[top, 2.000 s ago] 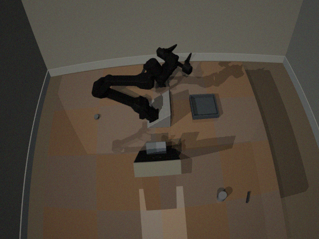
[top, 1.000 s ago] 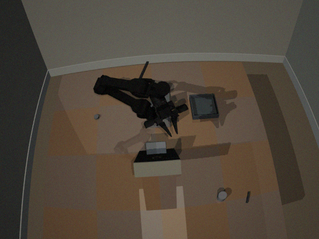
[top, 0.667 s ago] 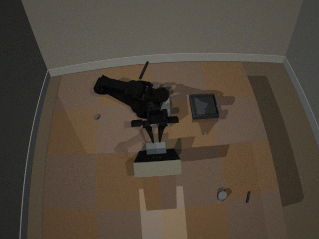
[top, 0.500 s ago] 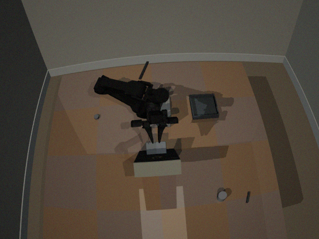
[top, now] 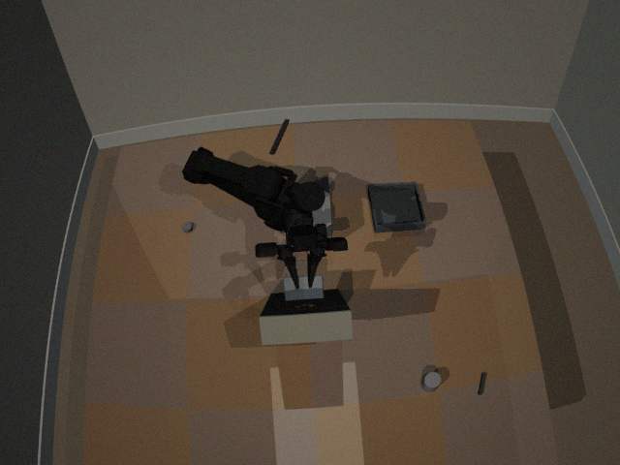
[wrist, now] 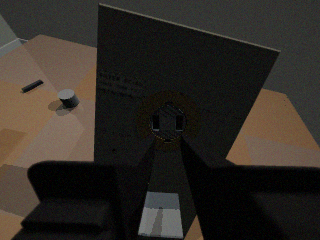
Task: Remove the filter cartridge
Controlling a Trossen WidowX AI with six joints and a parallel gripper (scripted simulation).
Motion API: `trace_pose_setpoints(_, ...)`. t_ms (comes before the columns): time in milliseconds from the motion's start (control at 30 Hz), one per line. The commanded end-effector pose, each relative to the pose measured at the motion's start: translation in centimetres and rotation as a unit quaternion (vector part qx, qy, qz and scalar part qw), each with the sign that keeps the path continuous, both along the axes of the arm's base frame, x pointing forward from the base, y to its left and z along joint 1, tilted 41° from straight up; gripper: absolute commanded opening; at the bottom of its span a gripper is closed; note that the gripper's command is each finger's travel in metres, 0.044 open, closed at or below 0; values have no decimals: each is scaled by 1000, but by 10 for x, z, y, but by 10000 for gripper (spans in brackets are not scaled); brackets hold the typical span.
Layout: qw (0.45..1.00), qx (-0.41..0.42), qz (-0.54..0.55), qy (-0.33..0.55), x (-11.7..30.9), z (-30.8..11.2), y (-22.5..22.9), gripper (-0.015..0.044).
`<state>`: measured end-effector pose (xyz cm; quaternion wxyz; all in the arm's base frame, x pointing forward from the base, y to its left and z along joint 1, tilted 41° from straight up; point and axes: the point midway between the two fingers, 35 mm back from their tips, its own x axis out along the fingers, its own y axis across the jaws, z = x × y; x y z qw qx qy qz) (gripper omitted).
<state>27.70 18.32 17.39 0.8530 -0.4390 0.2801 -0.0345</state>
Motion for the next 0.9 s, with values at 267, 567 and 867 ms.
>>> trace_pose_setpoints(267,1000,0,1,1,17,-9,-6,114)
trace_pose_setpoints(567,1000,-1,2,-2,29,-14,-12,114)
trace_pose_setpoints(867,1000,-1,2,-2,29,-15,-12,114)
